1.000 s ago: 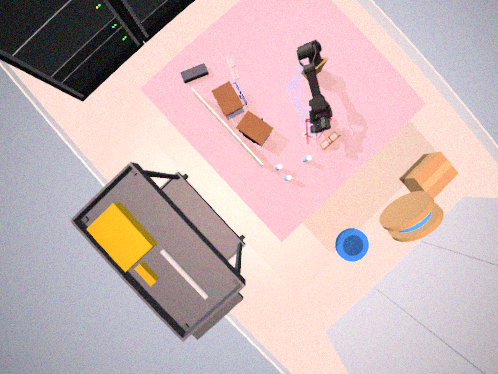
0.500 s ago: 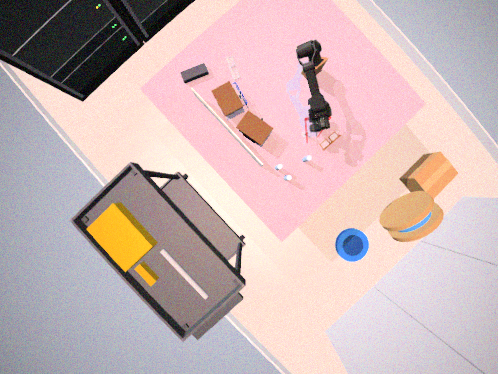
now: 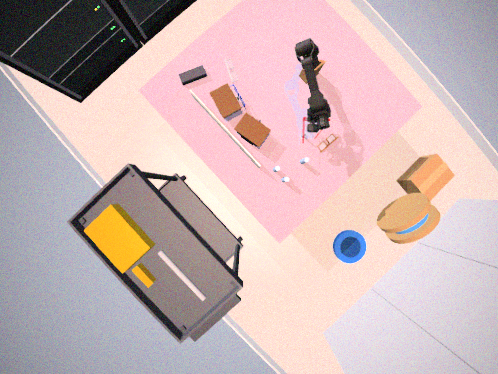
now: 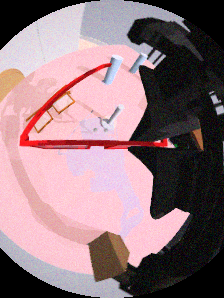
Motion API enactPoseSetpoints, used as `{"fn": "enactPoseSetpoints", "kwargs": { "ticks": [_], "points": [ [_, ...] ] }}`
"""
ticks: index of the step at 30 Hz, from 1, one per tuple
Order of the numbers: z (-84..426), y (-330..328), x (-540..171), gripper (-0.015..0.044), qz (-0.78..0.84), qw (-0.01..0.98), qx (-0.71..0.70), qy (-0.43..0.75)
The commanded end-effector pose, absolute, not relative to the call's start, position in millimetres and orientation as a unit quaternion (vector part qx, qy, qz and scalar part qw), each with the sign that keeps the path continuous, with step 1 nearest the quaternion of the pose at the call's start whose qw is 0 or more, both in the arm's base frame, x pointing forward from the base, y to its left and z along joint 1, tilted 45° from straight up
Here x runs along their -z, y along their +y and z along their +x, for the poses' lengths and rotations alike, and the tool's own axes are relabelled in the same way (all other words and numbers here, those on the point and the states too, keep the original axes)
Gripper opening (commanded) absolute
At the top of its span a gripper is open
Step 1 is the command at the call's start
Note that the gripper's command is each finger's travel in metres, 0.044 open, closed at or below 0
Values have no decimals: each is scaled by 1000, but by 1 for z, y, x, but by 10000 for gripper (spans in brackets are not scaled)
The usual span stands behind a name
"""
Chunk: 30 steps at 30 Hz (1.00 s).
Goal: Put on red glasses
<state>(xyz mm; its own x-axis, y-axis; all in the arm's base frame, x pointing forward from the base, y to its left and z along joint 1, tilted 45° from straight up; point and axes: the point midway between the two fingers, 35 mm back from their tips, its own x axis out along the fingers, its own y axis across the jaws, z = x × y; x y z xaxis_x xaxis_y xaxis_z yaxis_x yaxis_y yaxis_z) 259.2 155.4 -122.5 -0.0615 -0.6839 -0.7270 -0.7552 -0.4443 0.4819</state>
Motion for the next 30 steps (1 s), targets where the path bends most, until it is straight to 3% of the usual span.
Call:
{"fn": "enactPoseSetpoints", "kwargs": {
  "ticks": [1,9,30],
  "points": [
    [269,150,116,0,-681,80,-470,555],
    [287,134,104,0,-662,181,-380,620],
    [284,91,147,0,-662,182,-376,622]
  ]
}}
